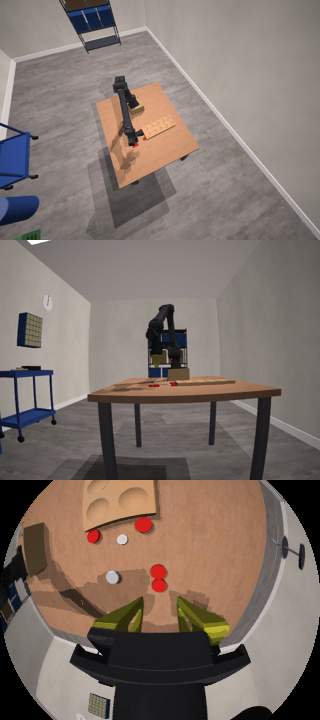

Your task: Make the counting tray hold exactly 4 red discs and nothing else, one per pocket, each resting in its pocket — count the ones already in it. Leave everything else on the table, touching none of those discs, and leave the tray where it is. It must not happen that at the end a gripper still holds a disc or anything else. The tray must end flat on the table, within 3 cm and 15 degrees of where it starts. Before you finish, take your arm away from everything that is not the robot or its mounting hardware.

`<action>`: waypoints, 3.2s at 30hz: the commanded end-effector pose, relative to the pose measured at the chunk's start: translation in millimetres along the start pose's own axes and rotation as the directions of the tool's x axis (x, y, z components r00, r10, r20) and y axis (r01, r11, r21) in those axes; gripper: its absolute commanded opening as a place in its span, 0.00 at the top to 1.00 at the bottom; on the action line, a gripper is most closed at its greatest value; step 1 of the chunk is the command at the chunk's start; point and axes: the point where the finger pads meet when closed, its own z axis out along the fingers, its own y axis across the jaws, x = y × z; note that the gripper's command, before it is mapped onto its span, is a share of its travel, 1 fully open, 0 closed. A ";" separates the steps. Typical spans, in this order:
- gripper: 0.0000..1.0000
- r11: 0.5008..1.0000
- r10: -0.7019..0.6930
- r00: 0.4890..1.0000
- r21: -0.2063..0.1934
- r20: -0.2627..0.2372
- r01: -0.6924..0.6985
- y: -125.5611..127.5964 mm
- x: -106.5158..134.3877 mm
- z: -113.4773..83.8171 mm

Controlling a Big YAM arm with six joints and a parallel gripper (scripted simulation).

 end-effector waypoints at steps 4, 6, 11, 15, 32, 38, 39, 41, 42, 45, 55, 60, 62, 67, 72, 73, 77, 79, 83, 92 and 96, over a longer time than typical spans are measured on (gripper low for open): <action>0.56 1.000 -0.002 1.000 -0.002 -0.002 0.002 -3.1 6.2 9.7; 0.56 1.000 -0.003 1.000 -0.009 0.000 0.003 0.0 5.1 13.1; 0.56 1.000 -0.003 1.000 -0.009 0.000 0.003 0.0 5.3 16.7; 0.56 1.000 -0.003 1.000 -0.010 0.000 0.003 0.0 5.3 18.5; 0.56 1.000 -0.002 1.000 -0.010 -0.002 0.002 0.3 5.6 37.0; 0.56 1.000 -0.002 1.000 -0.010 -0.002 0.002 0.7 5.6 46.3; 0.56 1.000 -0.002 1.000 -0.010 -0.003 0.002 0.8 5.7 47.9; 0.56 1.000 -0.002 1.000 -0.011 -0.003 0.002 0.9 5.4 51.1; 0.56 1.000 -0.003 1.000 -0.011 -0.003 0.003 1.0 5.3 52.7; 0.56 1.000 -0.002 1.000 -0.011 -0.003 0.002 1.4 5.4 57.7; 0.56 1.000 -0.002 1.000 -0.011 -0.003 0.002 2.1 5.6 71.0; 0.56 1.000 -0.003 1.000 -0.011 -0.003 0.003 2.4 4.8 78.8; 0.56 1.000 -0.002 1.000 -0.011 -0.003 0.002 2.7 5.2 81.7; 0.56 1.000 -0.003 1.000 -0.004 -0.005 0.003 -1.1 5.5 83.9; 0.56 1.000 -0.003 1.000 -0.012 -0.003 0.003 3.6 4.8 92.3; 0.56 1.000 -0.002 1.000 -0.012 -0.003 0.002 3.7 4.9 93.5; 0.56 1.000 -0.002 1.000 -0.010 -0.003 0.002 3.1 5.0 97.1; 0.56 1.000 -0.003 1.000 -0.012 -0.003 0.003 4.2 4.3 99.5; 0.56 1.000 -0.002 1.000 -0.010 -0.003 0.002 3.5 4.8 100.6; 0.56 1.000 -0.002 1.000 -0.012 -0.003 0.002 5.1 4.3 106.4; 0.56 1.000 -0.002 1.000 -0.007 -0.004 0.002 2.8 5.2 106.4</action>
